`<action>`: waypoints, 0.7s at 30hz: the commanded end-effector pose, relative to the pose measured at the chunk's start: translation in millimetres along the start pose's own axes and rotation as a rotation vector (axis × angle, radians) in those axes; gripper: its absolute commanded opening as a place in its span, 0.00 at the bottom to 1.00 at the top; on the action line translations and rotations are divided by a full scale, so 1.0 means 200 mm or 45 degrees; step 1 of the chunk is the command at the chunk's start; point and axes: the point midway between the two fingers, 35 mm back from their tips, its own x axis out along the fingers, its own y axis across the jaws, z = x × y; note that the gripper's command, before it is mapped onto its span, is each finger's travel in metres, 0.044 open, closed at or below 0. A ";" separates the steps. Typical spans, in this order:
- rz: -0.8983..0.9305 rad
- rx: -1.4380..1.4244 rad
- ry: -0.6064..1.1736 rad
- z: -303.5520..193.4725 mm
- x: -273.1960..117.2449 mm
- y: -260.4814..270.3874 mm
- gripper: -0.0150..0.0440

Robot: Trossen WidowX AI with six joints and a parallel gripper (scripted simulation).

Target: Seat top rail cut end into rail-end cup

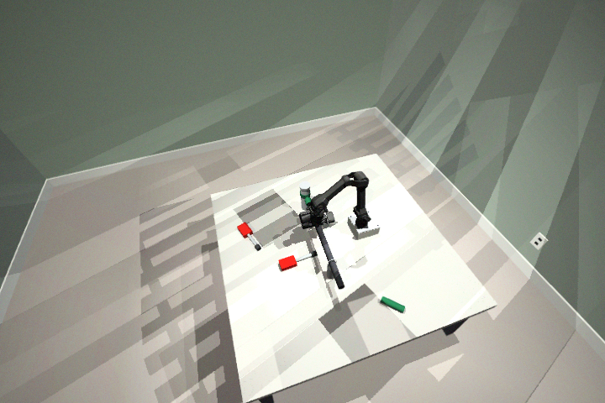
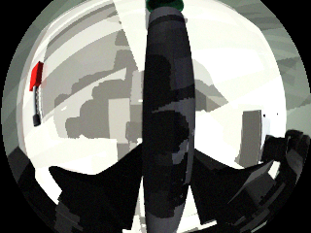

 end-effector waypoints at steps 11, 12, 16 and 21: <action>-0.001 0.003 -0.005 0.00 -0.01 0.00 0.25; -0.001 0.003 -0.005 0.00 -0.01 0.00 0.25; -0.001 0.003 -0.005 0.01 -0.01 0.00 0.25; -0.001 0.003 -0.005 0.02 -0.02 0.01 0.25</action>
